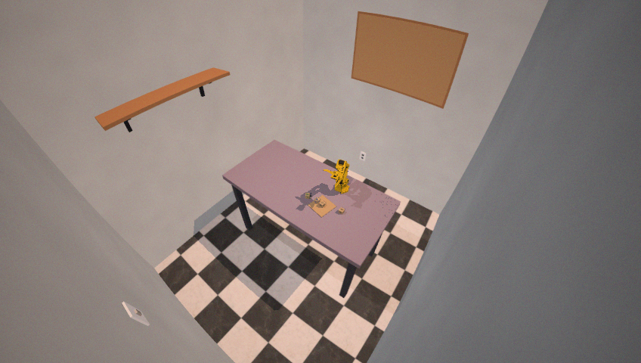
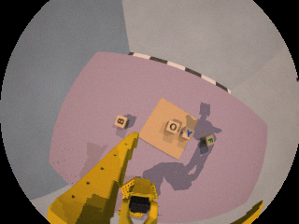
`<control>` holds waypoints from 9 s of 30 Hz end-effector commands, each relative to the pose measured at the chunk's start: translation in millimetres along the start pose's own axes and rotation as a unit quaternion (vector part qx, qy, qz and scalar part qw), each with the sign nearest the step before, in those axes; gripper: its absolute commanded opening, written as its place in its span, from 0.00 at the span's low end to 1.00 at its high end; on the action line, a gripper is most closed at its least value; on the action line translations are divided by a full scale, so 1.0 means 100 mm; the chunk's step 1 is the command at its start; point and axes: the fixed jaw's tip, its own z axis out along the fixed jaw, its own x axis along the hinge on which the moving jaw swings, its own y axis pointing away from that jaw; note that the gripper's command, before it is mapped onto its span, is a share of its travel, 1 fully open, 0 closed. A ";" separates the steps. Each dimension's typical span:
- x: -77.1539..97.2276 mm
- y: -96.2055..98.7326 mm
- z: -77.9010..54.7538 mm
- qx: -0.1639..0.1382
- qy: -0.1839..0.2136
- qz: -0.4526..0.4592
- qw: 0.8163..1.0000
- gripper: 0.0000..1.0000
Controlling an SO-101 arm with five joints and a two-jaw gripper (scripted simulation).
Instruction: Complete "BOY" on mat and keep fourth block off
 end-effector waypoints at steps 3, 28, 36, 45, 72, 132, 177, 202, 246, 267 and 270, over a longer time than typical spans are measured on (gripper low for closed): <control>0.03 -0.06 0.01 0.013 0.010 0.005 1.000 1.00; 0.41 -0.32 0.17 0.064 0.121 0.040 0.990 1.00; 0.46 -0.35 0.17 0.068 0.133 0.044 0.988 1.00; 0.61 -0.42 0.20 0.081 0.175 0.061 0.979 1.00; 0.54 0.71 0.76 -0.061 0.336 -0.160 0.926 0.43; 0.39 -0.47 0.94 0.071 0.346 0.119 0.928 0.35; 0.43 -0.95 0.87 0.119 0.332 0.222 0.909 0.35; 0.58 -1.80 0.90 0.184 0.305 0.357 0.864 0.35; -0.14 -1.72 0.11 0.248 0.080 0.307 0.915 0.35; -0.16 -1.68 0.12 0.242 0.082 0.280 0.925 0.35; -0.16 -1.67 0.12 0.241 0.083 0.275 0.927 0.35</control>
